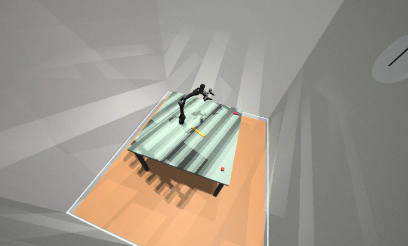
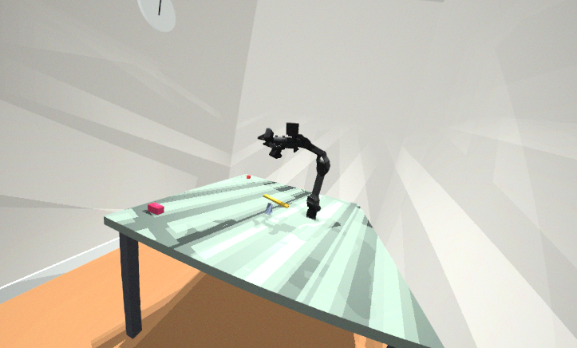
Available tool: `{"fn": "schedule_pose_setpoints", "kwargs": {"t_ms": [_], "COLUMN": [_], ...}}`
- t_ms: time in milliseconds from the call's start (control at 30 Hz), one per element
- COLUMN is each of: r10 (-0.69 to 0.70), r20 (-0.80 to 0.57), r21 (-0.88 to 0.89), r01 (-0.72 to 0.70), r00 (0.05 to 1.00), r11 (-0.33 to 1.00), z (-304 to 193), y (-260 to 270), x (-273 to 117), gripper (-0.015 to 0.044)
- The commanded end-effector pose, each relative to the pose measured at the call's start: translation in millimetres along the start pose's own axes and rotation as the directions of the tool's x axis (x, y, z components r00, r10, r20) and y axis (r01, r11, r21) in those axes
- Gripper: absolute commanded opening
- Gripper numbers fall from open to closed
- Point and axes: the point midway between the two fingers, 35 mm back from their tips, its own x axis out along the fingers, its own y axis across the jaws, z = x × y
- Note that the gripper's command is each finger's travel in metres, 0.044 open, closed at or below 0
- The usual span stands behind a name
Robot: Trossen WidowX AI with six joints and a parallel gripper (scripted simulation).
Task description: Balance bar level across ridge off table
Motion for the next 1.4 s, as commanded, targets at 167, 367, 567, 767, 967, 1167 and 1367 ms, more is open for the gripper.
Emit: {"fn": "schedule_pose_setpoints", "kwargs": {"t_ms": [167,367,567,767,967,1167,1367], "r10": [0.08,0.137,0.199,0.262,0.324,0.383,0.436], "r20": [0.088,0.145,0.205,0.269,0.335,0.402,0.469], "r21": [0.182,0.302,0.419,0.527,0.621,0.697,0.75], "r01": [-0.095,-0.176,-0.269,-0.369,-0.466,-0.549,-0.607], "r00": [0.993,0.98,0.958,0.927,0.885,0.832,0.768], "r11": [0.979,0.937,0.867,0.766,0.63,0.461,0.263], "z": [27,41,54,68,81,93,105], "y": [32,57,84,114,145,178,211], "x": [39,61,79,95,107,116,121], "gripper": [0.0315,0.0315,0.0315,0.0315,0.0315,0.0315,0.0315]}}
